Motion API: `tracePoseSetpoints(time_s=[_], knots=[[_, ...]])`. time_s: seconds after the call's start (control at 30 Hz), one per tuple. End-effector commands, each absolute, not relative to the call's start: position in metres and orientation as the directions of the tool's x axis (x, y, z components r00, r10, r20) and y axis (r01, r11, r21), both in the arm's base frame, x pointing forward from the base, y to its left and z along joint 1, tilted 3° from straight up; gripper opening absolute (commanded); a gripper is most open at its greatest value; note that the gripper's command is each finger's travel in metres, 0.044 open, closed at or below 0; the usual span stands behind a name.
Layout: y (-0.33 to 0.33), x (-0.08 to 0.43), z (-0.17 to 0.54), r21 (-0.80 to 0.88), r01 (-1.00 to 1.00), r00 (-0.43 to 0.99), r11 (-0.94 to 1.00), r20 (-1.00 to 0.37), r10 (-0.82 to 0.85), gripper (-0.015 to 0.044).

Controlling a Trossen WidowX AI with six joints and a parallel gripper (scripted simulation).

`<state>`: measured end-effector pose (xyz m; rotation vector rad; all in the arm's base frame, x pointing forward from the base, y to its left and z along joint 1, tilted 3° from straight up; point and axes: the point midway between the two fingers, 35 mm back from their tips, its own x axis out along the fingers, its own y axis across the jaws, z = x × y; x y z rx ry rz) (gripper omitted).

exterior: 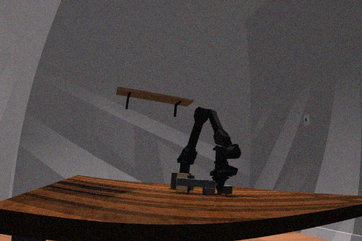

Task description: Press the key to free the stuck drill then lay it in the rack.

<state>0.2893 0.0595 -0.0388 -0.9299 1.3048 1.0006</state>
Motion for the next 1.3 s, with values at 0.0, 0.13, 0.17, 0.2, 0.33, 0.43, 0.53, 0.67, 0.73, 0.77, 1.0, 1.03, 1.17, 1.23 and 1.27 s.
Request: tracePoseSetpoints(time_s=[0.0, 0.13, 0.17, 0.2, 0.33, 0.43, 0.53, 0.67, 0.73, 0.77, 1.0, 1.03, 1.17, 1.23, 1.27], knots=[[0.060, 0.289, -0.038, 0.013, -0.949, 0.005, 0.314, -0.998, 0.057, 0.0099], [0.060, 0.289, -0.038, 0.013, -0.949, 0.005, 0.314, -0.998, 0.057, 0.0033], [0.060, 0.289, -0.038, 0.013, -0.949, 0.005, 0.314, -0.998, 0.057, 0.0026], [0.060, 0.289, -0.038, 0.013, -0.949, 0.005, 0.314, -0.998, 0.057, 0.0020], [0.060, 0.289, -0.038, 0.013, -0.949, 0.005, 0.314, -0.998, 0.057, 0.0000], [0.063, 0.290, -0.039, 0.015, -0.951, 0.003, 0.310, -0.998, 0.056, 0.0000], [0.066, 0.291, -0.039, 0.015, -0.951, 0.003, 0.309, -0.998, 0.056, 0.0000], [0.070, 0.292, -0.038, 0.015, -0.951, 0.003, 0.309, -0.998, 0.057, 0.0000], [0.072, 0.293, -0.038, 0.015, -0.951, 0.003, 0.309, -0.998, 0.057, 0.0000], [0.073, 0.294, -0.038, 0.015, -0.951, 0.003, 0.309, -0.998, 0.057, 0.0000], [0.084, 0.297, -0.037, 0.015, -0.951, 0.003, 0.309, -0.998, 0.058, 0.0000], [0.084, 0.298, -0.037, 0.015, -0.951, 0.003, 0.309, -0.998, 0.058, 0.0000], [0.090, 0.299, -0.037, 0.015, -0.951, 0.003, 0.309, -0.998, 0.058, 0.0000], [0.093, 0.300, -0.036, 0.015, -0.951, 0.003, 0.309, -0.998, 0.058, 0.0000], [0.094, 0.301, -0.036, 0.015, -0.951, 0.004, 0.309, -0.998, 0.058, 0.0000]])
